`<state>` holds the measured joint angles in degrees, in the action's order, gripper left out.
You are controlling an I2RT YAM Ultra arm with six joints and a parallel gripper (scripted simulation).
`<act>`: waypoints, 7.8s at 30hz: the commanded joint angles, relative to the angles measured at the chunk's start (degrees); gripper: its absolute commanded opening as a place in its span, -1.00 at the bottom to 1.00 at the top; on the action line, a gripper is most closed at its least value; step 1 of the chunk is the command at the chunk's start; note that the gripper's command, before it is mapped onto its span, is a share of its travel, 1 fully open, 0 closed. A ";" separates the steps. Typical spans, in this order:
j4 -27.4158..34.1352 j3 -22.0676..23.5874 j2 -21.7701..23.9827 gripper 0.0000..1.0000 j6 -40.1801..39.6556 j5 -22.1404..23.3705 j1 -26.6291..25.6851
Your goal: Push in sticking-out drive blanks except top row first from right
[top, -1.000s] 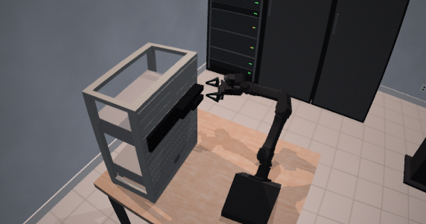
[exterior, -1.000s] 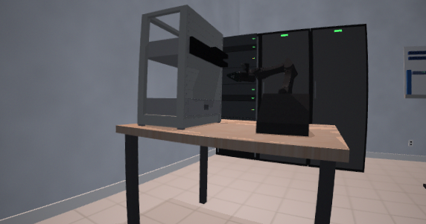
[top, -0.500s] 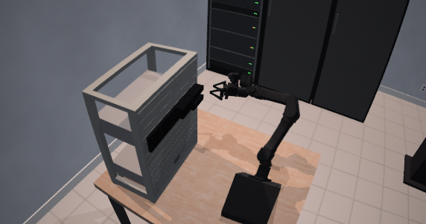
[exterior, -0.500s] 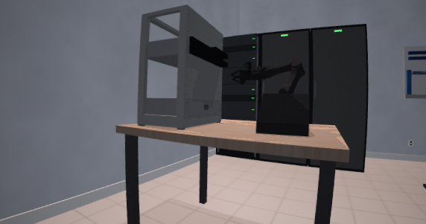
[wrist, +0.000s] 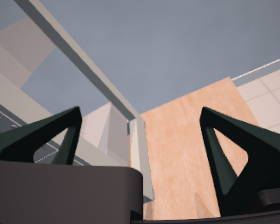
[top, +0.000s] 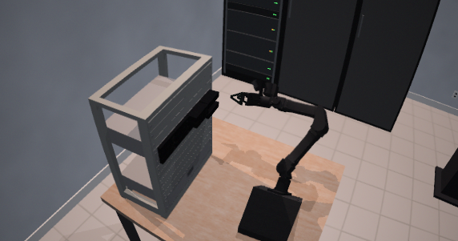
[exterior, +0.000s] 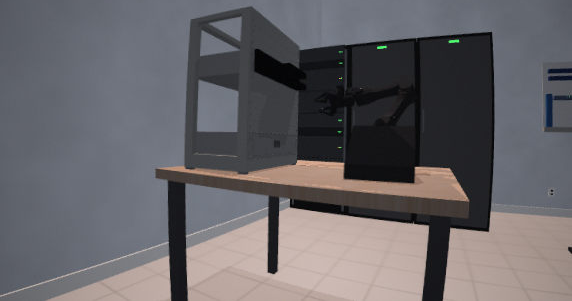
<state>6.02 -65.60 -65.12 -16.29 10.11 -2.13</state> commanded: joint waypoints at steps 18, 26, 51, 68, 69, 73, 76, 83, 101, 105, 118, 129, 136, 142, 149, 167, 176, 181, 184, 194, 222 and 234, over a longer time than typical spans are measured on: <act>-6.37 5.88 5.87 1.00 15.92 -9.86 2.54; -5.94 5.97 5.85 1.00 16.63 -10.12 2.66; -6.60 21.04 19.00 1.00 30.46 -27.87 25.40; -18.02 35.11 18.40 1.00 51.27 -64.58 69.63; -19.27 36.18 17.26 1.00 52.72 -66.25 71.93; -25.15 37.76 12.03 1.00 58.08 -73.38 80.28; -29.51 37.98 7.28 1.00 61.42 -77.36 84.45; -34.85 37.94 1.87 1.00 64.25 -81.72 88.20; -39.66 37.76 1.28 1.00 61.39 -82.18 88.55; -40.06 37.55 0.06 1.00 61.33 -81.62 87.47; -49.58 33.17 -12.47 1.00 61.04 -71.55 76.95; -56.02 29.48 -20.01 1.00 59.96 -66.64 72.82; -54.78 29.82 -19.82 1.00 59.92 -66.57 72.80; -54.77 29.81 -19.82 1.00 59.93 -66.56 72.79; -54.77 29.81 -19.82 1.00 59.93 -66.56 72.79; -54.77 29.81 -19.82 1.00 59.93 -66.56 72.79; -54.77 29.81 -19.82 1.00 59.93 -66.56 72.79; -54.77 29.81 -19.82 1.00 59.93 -66.56 72.79; -54.77 29.81 -19.82 -1.00 59.93 -66.56 72.79; -54.77 29.81 -19.82 -1.00 59.93 -66.56 72.79; -57.56 32.40 -22.61 -1.00 60.09 -67.86 73.83; -60.72 27.48 -28.14 -1.00 59.82 -62.82 68.23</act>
<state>-54.02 -35.27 -90.98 44.38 -56.62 68.84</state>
